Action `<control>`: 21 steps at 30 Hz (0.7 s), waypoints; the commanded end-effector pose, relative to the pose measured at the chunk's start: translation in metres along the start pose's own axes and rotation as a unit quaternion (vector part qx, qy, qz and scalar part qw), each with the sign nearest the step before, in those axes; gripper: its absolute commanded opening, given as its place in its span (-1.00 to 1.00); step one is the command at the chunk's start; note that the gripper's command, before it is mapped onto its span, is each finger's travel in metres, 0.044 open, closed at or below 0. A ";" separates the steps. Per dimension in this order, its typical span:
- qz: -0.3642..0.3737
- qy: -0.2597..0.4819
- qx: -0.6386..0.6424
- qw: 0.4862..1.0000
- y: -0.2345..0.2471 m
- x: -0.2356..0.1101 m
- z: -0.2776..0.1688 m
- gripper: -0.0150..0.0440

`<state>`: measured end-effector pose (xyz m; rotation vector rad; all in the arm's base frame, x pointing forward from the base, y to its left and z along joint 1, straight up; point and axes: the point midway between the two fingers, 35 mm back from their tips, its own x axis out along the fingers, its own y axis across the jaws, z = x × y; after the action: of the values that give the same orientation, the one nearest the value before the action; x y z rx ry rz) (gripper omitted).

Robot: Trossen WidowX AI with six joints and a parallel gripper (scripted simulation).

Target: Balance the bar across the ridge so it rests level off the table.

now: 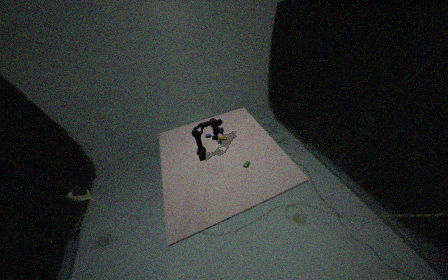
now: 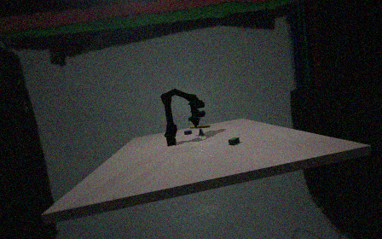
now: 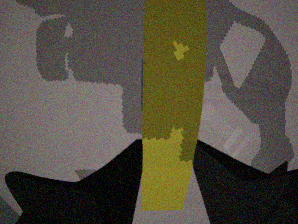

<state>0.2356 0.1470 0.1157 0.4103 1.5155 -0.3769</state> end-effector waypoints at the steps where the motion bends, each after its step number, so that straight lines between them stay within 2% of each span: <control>1: -0.001 0.000 -0.002 1.000 0.000 0.001 0.000 -0.49; 21: -0.001 0.000 -0.002 1.000 0.000 0.002 0.000 -0.49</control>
<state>0.2354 0.1468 0.1142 0.4100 1.5159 -0.3772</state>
